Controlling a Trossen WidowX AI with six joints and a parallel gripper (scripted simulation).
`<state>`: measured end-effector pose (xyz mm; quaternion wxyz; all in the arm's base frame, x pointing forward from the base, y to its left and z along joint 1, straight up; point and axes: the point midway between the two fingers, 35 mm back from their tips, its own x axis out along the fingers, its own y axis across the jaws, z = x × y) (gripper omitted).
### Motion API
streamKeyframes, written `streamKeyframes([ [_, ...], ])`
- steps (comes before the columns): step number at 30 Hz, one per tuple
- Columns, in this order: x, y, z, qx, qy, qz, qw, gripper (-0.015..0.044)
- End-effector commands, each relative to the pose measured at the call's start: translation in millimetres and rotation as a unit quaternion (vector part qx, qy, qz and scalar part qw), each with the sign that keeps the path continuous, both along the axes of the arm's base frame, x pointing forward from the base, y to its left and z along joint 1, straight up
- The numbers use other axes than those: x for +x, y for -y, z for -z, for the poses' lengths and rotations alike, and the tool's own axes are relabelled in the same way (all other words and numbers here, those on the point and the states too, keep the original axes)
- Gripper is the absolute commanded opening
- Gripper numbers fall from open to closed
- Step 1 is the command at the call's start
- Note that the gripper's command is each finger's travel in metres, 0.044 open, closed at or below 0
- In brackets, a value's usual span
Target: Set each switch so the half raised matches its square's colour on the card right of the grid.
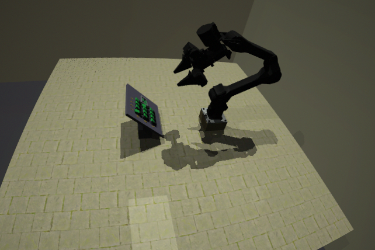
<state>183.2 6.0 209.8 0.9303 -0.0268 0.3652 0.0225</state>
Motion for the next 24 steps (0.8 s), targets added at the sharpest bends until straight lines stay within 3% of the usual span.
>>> streamKeyframes([
  [1,1.8,-0.1,0.3,0.0,0.0,0.0,1.0,0.0374],
  [11,95.4,-7.0,42.8,0.012,-0.027,-0.001,1.0,0.0111],
  [15,101.1,-7.4,47.2,0.013,-0.028,-0.001,1.0,0.0006],
  [24,126.0,-9.0,71.6,0.013,-0.04,-0.001,0.999,0.0],
])
